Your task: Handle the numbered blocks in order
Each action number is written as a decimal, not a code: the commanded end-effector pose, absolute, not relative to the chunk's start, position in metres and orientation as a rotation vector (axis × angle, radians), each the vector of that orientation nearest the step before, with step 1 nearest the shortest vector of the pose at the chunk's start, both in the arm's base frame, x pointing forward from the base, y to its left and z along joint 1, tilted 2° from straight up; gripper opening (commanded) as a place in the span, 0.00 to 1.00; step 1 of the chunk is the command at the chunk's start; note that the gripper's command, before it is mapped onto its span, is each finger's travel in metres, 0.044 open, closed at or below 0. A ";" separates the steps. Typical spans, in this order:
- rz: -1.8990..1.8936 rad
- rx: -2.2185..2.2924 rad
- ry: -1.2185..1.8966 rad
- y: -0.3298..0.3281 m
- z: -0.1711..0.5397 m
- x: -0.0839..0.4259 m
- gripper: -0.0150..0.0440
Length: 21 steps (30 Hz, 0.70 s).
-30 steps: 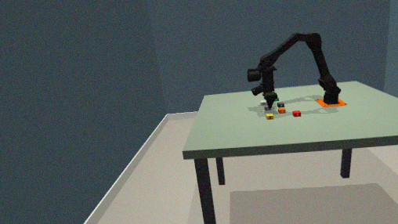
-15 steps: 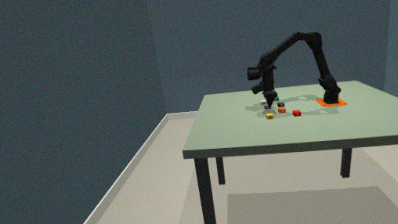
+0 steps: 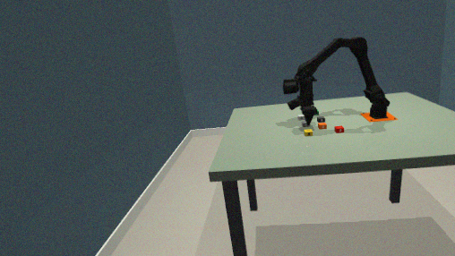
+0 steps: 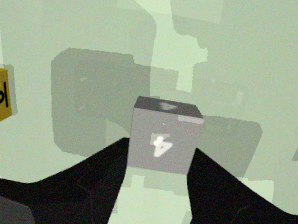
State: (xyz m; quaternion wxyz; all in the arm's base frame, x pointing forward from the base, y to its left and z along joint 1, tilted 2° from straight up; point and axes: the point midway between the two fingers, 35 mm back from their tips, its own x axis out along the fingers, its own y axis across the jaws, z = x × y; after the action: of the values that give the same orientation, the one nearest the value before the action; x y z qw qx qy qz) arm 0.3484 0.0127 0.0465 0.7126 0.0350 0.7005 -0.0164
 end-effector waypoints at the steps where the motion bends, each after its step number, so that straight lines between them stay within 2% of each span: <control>1: -0.036 0.074 1.554 0.013 0.044 0.349 0.46; 4: -0.036 0.074 1.554 0.013 0.044 0.349 0.46; 15: -0.036 0.074 1.554 0.013 0.044 0.349 0.93; 21: -0.036 0.074 1.554 0.012 0.069 0.349 0.93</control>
State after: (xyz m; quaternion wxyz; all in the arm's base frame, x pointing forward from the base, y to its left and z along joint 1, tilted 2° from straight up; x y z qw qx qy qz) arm 0.3469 0.0127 0.0480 0.7080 0.0348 0.7051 -0.0167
